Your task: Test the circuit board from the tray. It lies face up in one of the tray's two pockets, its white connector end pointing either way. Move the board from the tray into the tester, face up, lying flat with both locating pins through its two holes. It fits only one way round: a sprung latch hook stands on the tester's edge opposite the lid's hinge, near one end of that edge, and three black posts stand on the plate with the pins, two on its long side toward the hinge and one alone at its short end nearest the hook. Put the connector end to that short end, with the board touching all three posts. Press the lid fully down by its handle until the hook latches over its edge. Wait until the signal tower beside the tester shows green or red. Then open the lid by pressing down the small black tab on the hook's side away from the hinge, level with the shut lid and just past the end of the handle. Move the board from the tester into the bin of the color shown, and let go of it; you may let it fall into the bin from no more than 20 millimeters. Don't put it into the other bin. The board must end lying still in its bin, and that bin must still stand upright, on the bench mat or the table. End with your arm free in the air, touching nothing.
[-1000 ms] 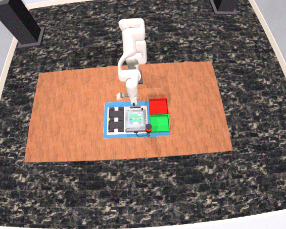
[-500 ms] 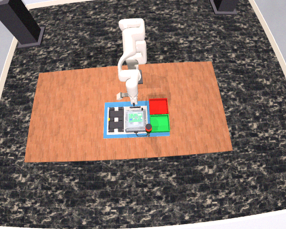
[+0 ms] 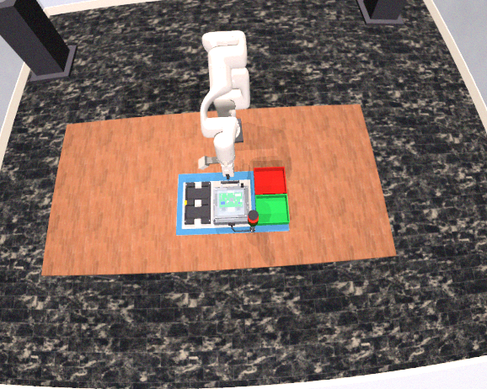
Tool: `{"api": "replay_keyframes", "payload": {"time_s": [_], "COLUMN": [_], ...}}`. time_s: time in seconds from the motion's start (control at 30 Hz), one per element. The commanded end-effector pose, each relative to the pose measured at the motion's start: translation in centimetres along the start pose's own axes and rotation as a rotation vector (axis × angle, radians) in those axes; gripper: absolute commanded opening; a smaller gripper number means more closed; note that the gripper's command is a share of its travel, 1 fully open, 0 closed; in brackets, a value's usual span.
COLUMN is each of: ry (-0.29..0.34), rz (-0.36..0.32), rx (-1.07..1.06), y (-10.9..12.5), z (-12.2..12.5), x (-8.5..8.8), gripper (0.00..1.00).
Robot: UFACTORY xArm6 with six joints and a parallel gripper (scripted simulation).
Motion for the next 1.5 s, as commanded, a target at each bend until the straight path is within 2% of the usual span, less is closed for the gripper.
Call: {"api": "replay_keyframes", "payload": {"time_s": [0.0,0.73,1.13,1.47], "ry": [-0.004,-0.004,-0.004,-0.004], "rz": [0.000,0.000,0.000,-0.001], "rx": [0.000,-0.068,-0.318,-0.662], "y": [-0.01,-0.01,-0.01,-0.01], "z": [-0.07,-0.07,-0.07,-0.07], "x": [0.28,0.46,0.46,0.46], "gripper": [0.00,0.00,0.00,0.00]}}
Point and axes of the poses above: the point where the finger pads meet when closed, its own x axis back along the fingers, its own z axis across the jaws, y = z × x, the point moved 8 cm from there along x, back along the fingers, and after that the axes turned 8 degrees about x, right-handed, at the moved point
